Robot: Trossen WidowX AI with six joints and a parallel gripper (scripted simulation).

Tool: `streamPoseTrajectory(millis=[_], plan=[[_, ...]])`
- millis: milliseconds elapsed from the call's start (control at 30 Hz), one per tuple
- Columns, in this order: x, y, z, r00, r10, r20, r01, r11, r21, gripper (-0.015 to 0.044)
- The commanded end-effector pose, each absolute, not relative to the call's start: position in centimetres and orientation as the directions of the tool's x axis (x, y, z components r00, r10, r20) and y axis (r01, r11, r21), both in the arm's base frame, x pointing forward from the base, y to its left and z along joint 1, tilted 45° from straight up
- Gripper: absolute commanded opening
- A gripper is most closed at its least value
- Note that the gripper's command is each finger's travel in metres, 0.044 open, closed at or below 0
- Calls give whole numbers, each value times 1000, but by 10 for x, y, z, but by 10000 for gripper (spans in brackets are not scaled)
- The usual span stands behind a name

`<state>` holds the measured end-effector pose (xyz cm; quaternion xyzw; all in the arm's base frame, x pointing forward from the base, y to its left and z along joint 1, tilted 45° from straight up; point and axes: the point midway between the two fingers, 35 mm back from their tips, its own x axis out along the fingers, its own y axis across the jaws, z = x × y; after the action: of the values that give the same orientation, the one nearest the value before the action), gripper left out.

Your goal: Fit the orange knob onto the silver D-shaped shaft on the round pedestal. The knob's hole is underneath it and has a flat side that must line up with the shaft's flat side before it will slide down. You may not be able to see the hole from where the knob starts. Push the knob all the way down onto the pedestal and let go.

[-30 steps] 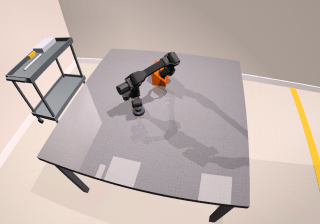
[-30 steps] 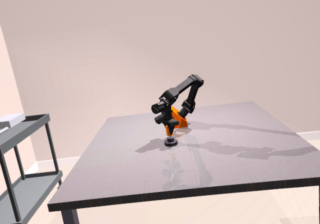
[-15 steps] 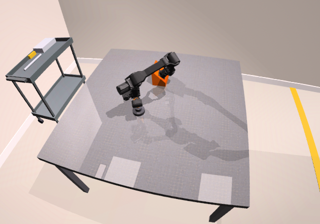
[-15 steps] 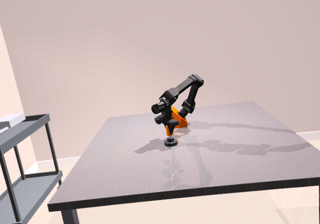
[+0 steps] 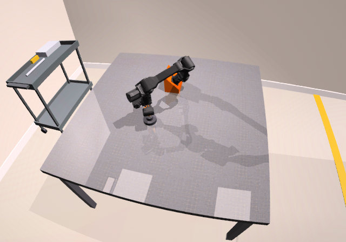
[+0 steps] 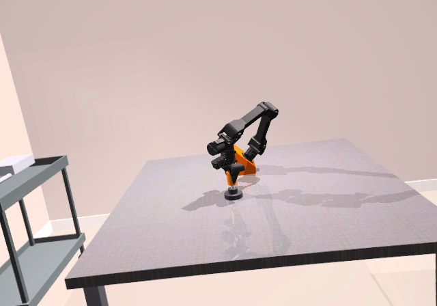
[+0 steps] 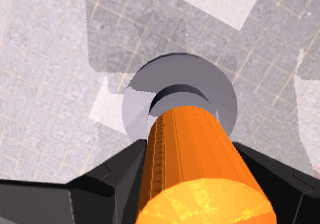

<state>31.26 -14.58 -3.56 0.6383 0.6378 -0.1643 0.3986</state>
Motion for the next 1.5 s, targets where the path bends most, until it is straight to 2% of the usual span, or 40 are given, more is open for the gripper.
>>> streamPoseTrajectory(millis=[0,1467], plan=[[312,-146,-37,135,682,-719,944,132,303,0],[313,-146,-37,135,682,-719,944,132,303,0]])
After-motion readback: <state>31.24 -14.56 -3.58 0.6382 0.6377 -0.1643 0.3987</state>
